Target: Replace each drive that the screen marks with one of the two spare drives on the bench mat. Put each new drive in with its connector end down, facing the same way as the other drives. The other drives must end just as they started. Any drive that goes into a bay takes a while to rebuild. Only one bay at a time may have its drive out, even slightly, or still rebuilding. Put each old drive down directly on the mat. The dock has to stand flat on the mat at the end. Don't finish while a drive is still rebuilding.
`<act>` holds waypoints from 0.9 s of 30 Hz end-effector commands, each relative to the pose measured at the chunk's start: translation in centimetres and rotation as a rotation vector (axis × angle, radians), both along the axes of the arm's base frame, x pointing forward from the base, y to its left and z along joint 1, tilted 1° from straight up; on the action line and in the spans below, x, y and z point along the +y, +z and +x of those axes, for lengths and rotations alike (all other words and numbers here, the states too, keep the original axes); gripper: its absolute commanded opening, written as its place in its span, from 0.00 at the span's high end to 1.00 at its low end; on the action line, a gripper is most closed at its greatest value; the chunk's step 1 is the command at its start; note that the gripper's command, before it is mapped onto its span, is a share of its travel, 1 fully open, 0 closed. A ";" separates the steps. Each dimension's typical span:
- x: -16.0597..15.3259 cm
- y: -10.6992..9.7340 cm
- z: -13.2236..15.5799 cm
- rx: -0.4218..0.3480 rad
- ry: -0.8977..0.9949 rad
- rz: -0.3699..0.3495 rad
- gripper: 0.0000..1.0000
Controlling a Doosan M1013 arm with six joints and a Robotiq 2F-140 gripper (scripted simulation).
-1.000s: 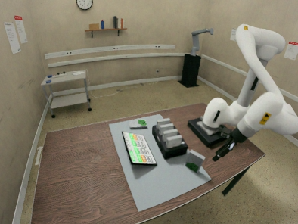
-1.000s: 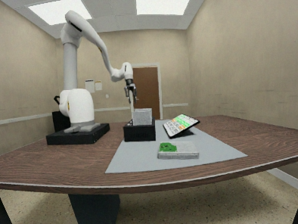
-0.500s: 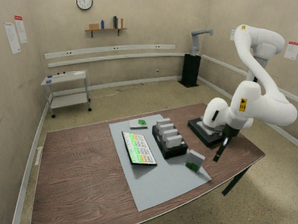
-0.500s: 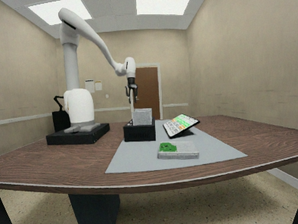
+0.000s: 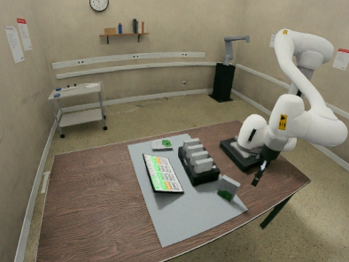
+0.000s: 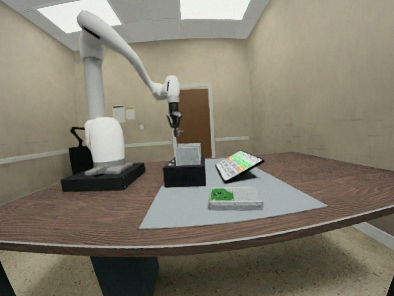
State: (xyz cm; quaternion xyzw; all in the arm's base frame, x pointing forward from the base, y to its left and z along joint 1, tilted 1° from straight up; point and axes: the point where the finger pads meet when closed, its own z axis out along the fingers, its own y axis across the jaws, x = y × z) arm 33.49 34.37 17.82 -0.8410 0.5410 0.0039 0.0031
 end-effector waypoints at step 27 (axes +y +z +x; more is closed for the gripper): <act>-3.0 0.1 1.8 -0.001 0.062 0.001 0.90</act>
